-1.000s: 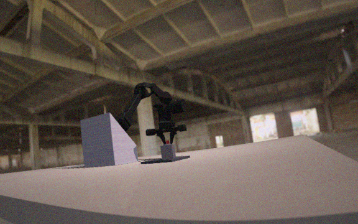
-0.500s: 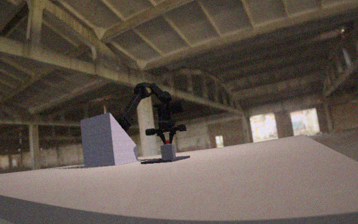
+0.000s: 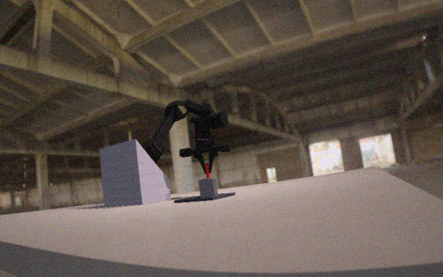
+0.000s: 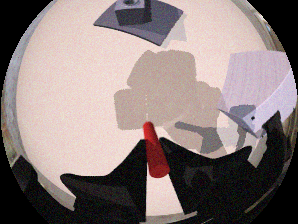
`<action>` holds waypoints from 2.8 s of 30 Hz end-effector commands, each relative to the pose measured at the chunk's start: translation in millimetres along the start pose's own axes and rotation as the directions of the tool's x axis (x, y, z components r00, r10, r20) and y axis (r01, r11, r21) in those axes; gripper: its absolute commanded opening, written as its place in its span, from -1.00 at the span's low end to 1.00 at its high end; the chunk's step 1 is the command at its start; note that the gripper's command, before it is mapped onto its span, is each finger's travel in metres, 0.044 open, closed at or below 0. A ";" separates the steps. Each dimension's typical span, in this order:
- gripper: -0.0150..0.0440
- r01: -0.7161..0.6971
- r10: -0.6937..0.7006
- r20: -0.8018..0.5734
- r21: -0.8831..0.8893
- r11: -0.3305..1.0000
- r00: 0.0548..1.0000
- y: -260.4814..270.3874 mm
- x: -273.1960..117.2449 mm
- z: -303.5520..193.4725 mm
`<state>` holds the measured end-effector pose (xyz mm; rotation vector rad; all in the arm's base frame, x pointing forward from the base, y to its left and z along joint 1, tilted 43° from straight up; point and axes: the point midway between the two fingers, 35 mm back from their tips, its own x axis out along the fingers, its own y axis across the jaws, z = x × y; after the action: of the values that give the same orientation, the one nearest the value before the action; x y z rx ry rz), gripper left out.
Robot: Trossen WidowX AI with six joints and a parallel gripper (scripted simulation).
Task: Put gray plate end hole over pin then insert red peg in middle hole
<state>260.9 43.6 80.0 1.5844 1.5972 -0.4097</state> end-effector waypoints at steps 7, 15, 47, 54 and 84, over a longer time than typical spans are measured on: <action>-0.49 -0.001 0.001 0.004 -0.007 1.000 1.000 1.8 -33.2 2.3; -0.49 0.000 0.000 0.003 0.000 1.000 1.000 6.4 -30.1 13.0; -0.49 0.001 -0.001 0.015 -0.005 1.000 1.000 29.3 -38.6 104.2; -0.49 0.000 0.000 0.015 -0.006 1.000 1.000 29.6 -39.0 125.8; -0.49 -0.006 0.006 0.008 -0.013 1.000 1.000 16.9 -34.1 213.4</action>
<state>339.5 -127.8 -14.6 1.5830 1.5857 -0.4065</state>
